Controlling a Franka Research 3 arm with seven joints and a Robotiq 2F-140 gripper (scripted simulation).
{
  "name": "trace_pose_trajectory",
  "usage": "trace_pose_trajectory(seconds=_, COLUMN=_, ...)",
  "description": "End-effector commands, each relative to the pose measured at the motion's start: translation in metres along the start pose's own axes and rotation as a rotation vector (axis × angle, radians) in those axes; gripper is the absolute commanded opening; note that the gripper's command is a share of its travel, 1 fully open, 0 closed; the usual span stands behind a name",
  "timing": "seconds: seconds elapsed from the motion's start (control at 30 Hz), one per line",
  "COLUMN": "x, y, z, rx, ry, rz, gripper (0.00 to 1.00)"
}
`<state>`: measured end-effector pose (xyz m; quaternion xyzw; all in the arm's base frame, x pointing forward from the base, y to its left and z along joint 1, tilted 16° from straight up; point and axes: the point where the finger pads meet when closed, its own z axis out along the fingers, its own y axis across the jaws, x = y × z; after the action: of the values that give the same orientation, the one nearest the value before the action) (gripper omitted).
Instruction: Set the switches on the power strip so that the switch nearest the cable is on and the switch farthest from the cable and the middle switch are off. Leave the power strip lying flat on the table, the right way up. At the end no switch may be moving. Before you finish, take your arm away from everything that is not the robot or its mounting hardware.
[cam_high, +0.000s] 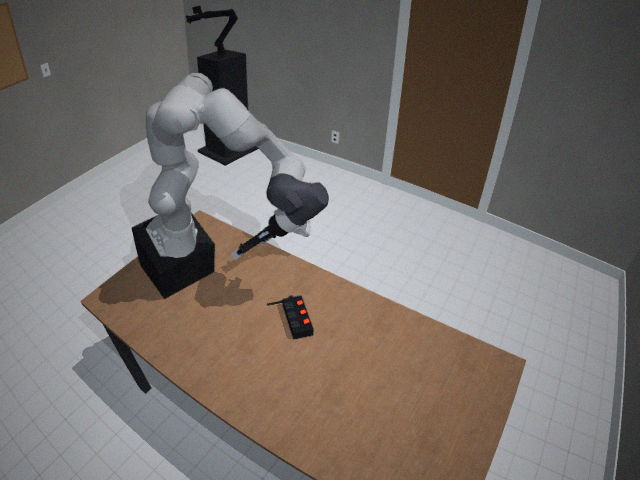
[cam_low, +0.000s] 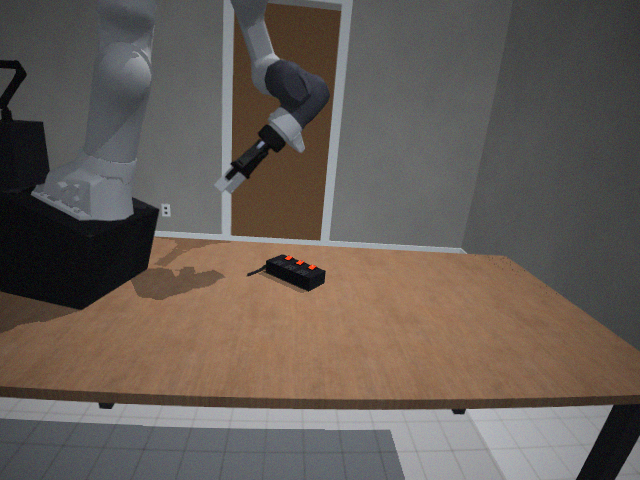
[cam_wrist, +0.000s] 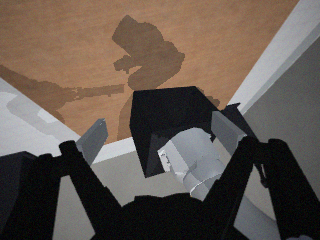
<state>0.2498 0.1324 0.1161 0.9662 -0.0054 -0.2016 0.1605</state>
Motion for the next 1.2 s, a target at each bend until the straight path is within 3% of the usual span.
trace_pose_trajectory(seconds=0.0, x=0.0, y=0.0, z=0.0, rx=0.0, ry=0.0, rz=0.0, gripper=1.0)
trace_pose_trajectory(seconds=0.6, x=0.001, y=0.0, z=0.0, rx=-0.001, ry=0.002, rz=0.006, gripper=1.0)
trace_pose_trajectory(seconds=0.83, x=0.041, y=0.002, z=-0.003, rx=-0.017, ry=0.106, rz=0.251, gripper=1.0)
trace_pose_trajectory(seconds=1.17, x=0.054, y=0.002, z=-0.004, rx=-0.016, ry=0.142, rz=0.333, gripper=1.0)
